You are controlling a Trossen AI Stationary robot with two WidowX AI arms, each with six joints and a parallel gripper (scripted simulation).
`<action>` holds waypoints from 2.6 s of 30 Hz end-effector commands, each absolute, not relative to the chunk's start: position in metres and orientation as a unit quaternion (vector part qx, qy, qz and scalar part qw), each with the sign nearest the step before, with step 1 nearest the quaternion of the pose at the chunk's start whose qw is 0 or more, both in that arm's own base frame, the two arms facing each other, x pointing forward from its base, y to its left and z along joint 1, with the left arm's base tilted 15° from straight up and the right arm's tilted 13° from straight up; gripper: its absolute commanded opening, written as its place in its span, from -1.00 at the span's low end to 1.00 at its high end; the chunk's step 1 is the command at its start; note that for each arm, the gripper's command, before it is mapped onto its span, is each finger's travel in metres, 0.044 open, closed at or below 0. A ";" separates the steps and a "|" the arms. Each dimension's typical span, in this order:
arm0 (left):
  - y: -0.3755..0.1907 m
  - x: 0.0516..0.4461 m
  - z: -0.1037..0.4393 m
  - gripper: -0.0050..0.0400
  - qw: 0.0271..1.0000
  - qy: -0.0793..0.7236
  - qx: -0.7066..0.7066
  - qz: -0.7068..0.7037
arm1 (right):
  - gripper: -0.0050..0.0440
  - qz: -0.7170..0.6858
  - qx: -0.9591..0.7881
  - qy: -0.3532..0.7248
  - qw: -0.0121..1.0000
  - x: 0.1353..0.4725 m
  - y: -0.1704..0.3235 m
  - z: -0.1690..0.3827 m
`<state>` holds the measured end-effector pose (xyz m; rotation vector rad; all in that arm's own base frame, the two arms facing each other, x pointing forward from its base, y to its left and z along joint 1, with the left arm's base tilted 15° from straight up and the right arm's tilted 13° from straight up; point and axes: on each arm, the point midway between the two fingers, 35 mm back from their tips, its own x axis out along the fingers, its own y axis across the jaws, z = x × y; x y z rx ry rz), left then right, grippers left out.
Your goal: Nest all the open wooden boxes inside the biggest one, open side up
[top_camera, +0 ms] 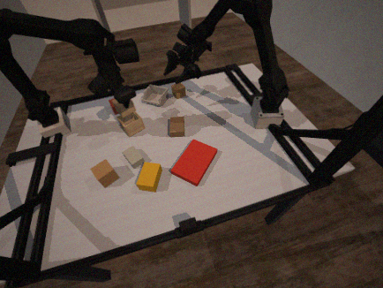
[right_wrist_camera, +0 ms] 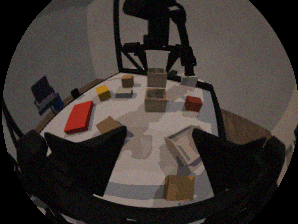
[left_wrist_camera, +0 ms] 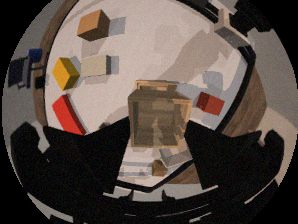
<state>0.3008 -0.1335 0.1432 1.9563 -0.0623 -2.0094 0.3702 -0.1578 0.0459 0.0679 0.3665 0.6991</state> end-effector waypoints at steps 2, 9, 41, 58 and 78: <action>-0.134 0.300 0.143 -0.78 0.165 -0.024 0.687 -0.707 | 0.84 0.341 0.030 0.168 0.924 0.369 -0.160 0.045; -0.135 0.300 0.138 -0.78 0.166 -0.024 0.687 -0.707 | 0.84 0.341 0.030 0.168 0.924 0.369 -0.160 0.045; -0.142 0.300 0.108 -0.78 0.166 -0.024 0.687 -0.707 | 0.84 0.341 0.030 0.168 0.924 0.369 -0.160 0.045; -0.144 0.300 0.102 -0.78 0.166 -0.024 0.687 -0.707 | 0.84 0.341 0.030 0.168 0.924 0.369 -0.160 0.045; -0.146 0.300 0.097 -0.78 0.166 -0.024 0.687 -0.707 | 0.84 0.341 0.030 0.168 0.924 0.369 -0.160 0.045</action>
